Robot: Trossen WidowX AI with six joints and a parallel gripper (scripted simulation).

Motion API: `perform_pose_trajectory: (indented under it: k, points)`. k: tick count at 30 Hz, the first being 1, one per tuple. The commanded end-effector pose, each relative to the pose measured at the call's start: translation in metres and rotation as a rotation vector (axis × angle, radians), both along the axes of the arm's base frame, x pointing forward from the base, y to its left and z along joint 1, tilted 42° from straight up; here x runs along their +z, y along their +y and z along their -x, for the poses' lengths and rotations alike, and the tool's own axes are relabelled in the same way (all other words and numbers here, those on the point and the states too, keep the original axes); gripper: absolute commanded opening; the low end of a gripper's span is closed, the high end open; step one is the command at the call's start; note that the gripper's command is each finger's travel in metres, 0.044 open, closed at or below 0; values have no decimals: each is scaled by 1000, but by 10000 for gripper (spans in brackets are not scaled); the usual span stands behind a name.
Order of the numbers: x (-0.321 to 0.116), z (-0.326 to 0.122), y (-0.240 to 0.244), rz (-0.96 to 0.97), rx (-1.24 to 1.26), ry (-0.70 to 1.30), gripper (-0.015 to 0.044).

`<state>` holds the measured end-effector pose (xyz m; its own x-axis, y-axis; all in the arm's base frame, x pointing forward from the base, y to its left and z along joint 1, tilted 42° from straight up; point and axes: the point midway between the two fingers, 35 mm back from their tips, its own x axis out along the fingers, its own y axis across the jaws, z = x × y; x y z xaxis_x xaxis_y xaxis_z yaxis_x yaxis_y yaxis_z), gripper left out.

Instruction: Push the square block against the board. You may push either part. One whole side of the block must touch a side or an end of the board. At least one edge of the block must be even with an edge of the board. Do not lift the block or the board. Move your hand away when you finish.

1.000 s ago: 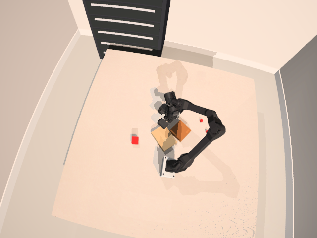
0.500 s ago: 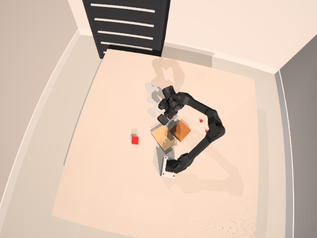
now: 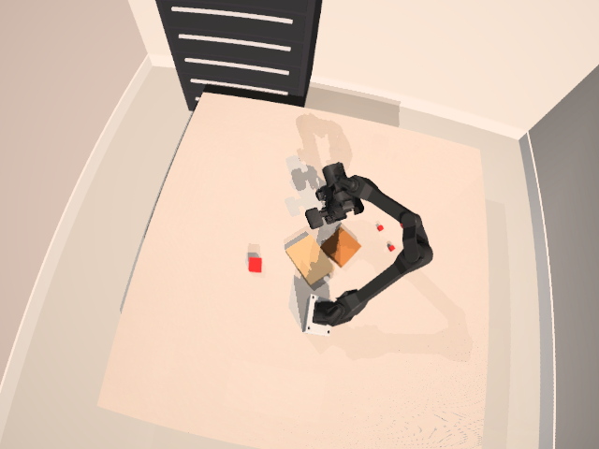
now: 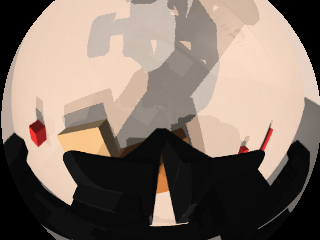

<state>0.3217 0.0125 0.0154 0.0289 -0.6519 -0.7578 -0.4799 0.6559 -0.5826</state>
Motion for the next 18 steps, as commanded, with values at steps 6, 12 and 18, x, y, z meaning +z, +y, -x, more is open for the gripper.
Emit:
perform_pose_trajectory:
  k: [6,12,18]
  points:
    - [19,2,-21,-5,-215,-182,0]
    - [30,2,-34,-8,-371,-315,0]
    - [41,4,-47,-10,-527,-449,0]
